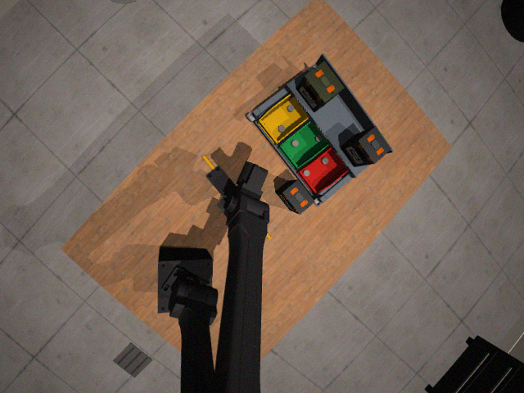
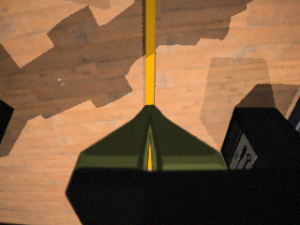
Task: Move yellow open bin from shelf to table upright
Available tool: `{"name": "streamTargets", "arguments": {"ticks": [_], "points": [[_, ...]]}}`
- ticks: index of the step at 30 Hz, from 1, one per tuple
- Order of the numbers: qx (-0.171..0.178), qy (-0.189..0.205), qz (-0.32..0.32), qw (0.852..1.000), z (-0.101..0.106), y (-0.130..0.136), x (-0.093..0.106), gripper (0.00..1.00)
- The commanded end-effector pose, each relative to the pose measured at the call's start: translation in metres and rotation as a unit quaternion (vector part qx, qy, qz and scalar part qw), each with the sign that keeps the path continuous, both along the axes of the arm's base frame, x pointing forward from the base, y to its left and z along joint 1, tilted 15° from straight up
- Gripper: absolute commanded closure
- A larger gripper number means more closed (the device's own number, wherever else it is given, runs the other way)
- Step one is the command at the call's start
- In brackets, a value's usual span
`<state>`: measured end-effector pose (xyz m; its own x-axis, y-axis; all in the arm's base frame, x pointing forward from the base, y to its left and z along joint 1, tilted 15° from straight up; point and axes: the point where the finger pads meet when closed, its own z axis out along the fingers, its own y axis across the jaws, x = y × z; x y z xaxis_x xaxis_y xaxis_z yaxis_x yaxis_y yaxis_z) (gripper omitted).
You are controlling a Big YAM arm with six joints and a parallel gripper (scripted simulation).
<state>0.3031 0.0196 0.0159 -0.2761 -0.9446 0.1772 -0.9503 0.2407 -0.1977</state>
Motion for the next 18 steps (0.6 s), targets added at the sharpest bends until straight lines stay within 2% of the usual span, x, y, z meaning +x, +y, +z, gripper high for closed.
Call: {"name": "streamTargets", "arguments": {"ticks": [1,18], "points": [[0.002,-0.015,-0.003,1.0,0.013,0.006,0.018,1.0],[0.004,-0.026,0.0,1.0,0.032,0.011,0.018,1.0]]}}
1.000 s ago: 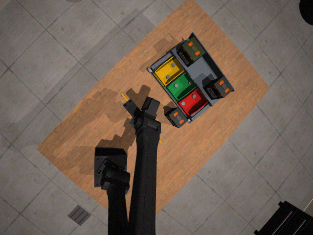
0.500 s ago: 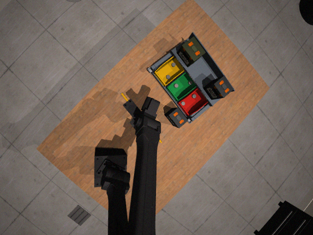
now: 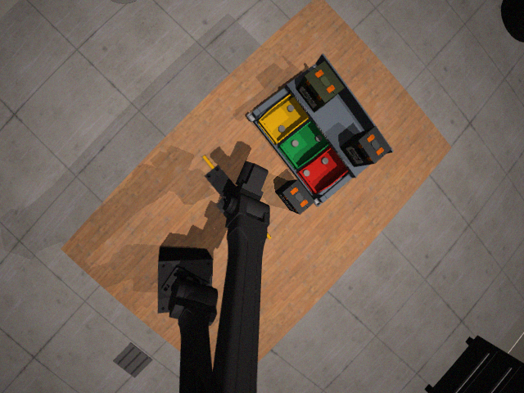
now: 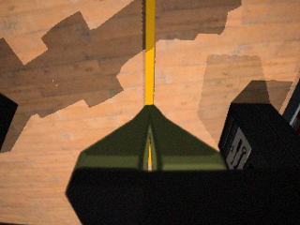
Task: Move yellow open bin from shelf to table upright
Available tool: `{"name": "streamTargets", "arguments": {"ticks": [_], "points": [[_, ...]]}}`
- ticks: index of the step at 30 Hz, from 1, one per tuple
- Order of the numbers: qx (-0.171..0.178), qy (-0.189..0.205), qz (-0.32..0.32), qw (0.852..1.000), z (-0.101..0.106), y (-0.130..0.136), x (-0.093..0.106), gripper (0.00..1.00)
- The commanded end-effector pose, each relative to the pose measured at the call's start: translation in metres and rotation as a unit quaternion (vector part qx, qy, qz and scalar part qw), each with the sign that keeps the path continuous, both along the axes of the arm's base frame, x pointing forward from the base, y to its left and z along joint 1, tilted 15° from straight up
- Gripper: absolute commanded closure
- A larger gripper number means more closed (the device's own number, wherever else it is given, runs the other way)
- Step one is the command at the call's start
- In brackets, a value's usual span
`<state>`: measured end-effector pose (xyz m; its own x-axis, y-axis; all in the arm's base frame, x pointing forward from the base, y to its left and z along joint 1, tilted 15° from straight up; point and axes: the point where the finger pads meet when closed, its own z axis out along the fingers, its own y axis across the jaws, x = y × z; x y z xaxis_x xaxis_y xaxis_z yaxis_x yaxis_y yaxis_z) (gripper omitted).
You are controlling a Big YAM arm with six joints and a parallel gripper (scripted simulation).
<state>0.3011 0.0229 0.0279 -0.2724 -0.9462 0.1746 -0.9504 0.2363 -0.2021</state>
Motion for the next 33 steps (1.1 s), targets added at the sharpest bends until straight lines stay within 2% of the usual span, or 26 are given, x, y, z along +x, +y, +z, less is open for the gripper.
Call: {"name": "streamTargets", "arguments": {"ticks": [1,3,14,17,18,23,33], "points": [[0.001,-0.015,-0.005,1.0,0.017,0.007,0.019,1.0],[0.004,-0.024,-0.003,1.0,0.026,0.009,0.019,1.0],[0.005,-0.026,-0.003,1.0,0.051,0.015,0.016,1.0],[0.004,-0.024,-0.003,1.0,0.051,0.015,0.015,1.0],[0.001,-0.012,-0.006,1.0,0.046,0.014,0.014,1.0],[0.005,-0.026,-0.003,1.0,0.06,0.017,0.014,1.0],[0.003,-0.018,-0.005,1.0,0.058,0.016,0.013,1.0]]}}
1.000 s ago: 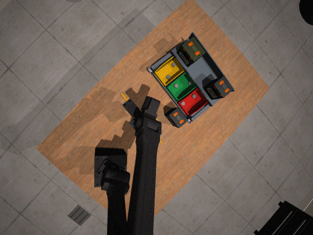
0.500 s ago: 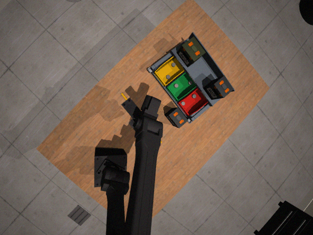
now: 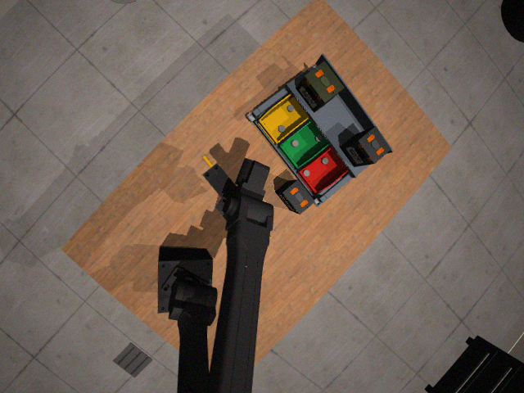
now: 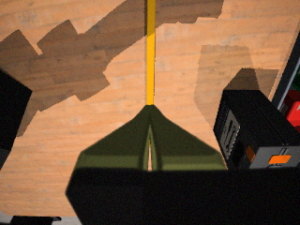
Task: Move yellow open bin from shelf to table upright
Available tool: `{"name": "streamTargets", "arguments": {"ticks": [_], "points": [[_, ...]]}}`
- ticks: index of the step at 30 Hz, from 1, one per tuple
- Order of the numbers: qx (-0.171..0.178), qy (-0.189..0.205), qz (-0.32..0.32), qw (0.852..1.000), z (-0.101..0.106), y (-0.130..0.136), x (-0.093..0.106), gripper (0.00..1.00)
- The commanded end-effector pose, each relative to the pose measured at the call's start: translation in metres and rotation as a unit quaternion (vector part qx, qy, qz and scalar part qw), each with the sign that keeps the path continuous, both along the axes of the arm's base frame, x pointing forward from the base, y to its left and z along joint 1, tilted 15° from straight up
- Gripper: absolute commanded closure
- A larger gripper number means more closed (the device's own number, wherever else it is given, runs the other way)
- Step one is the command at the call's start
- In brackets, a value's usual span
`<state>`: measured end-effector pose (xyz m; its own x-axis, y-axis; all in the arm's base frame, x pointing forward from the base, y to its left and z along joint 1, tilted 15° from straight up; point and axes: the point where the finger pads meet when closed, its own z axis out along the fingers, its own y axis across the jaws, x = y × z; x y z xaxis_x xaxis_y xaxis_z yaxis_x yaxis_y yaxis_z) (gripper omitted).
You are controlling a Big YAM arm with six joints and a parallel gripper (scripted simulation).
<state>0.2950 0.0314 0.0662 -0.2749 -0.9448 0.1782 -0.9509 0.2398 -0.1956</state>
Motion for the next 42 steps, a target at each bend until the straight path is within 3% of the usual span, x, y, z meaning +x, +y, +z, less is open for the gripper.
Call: {"name": "streamTargets", "arguments": {"ticks": [1,8,18,33,35,42], "points": [[0.004,-0.022,-0.003,1.0,0.019,0.008,0.019,1.0],[0.002,-0.016,-0.004,1.0,0.016,0.007,0.021,1.0],[0.004,-0.023,-0.008,1.0,0.018,0.008,0.041,1.0],[0.001,-0.013,-0.003,1.0,0.023,0.018,0.109,1.0],[0.001,-0.013,-0.003,1.0,0.023,0.018,0.109,1.0],[0.001,-0.013,-0.003,1.0,0.027,0.027,0.152,1.0]]}}
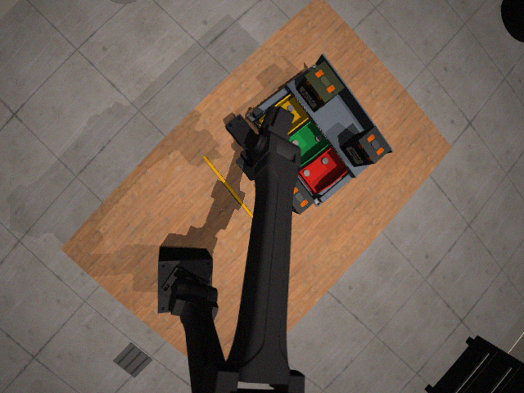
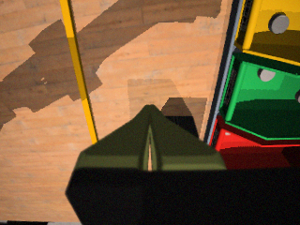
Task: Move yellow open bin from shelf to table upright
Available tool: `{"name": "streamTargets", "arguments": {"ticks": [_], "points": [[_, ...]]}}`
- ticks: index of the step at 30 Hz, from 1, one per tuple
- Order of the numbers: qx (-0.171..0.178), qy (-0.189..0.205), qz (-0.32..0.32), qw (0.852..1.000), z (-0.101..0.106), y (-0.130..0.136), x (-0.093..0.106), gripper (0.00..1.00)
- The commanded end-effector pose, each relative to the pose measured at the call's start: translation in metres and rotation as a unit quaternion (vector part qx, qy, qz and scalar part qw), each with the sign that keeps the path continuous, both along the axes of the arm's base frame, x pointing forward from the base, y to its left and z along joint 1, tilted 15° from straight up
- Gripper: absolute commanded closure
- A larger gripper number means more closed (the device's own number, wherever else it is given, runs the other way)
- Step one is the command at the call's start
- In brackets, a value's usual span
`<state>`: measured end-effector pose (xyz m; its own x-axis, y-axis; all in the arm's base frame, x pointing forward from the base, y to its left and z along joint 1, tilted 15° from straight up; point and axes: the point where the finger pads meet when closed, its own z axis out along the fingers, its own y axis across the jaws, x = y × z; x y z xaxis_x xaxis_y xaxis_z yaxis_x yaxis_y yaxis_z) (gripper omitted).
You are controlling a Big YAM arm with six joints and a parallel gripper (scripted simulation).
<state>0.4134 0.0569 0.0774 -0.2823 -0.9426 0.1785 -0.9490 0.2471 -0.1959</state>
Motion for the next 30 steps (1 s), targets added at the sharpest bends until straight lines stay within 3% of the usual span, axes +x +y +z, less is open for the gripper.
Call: {"name": "streamTargets", "arguments": {"ticks": [1,8,10,19,30], "points": [[0.001,-0.013,0.001,1.0,0.017,0.003,0.04,1.0],[0.001,-0.013,0.001,1.0,0.02,0.01,0.08,1.0],[0.001,-0.013,0.001,1.0,0.02,0.01,0.08,1.0],[0.001,-0.013,0.002,1.0,0.024,0.018,0.119,1.0],[0.001,-0.013,0.002,1.0,0.026,0.023,0.14,1.0]]}}
